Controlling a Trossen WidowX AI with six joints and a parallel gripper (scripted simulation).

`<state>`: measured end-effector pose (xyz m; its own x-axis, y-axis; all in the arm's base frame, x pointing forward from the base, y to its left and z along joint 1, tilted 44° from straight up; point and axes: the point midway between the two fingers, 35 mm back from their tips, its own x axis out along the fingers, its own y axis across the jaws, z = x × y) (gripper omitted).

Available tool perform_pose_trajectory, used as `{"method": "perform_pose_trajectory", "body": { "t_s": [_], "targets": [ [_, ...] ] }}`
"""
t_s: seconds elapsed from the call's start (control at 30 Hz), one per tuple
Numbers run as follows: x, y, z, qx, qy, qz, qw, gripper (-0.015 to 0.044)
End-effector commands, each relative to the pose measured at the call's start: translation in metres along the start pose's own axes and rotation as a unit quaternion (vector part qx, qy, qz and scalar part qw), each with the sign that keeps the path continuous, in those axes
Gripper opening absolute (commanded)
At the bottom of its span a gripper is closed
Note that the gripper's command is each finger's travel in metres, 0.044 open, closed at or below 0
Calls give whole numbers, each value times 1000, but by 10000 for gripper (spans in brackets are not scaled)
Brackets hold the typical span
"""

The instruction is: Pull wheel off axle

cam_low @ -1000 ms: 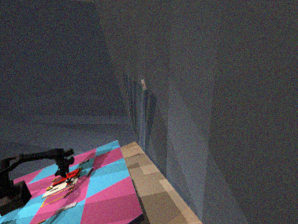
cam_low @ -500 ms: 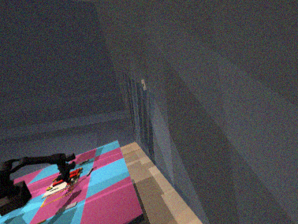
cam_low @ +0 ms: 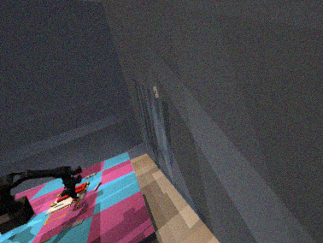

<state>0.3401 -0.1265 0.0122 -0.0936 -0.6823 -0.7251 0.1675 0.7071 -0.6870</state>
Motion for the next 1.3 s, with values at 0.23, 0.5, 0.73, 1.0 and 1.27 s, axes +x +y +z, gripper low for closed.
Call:
{"method": "perform_pose_trajectory", "body": {
  "t_s": [0.23,0.5,0.73,1.0,1.27],
  "targets": [
    [-4,0,0,2,0,1,1000,0],
    [-7,0,0,2,0,0,1000,0],
    [-9,0,0,2,0,0,1000,0],
    [-11,0,0,2,-1,0,1000,0],
    [-14,0,0,1,-1,0,1000,0]
  ]
}}
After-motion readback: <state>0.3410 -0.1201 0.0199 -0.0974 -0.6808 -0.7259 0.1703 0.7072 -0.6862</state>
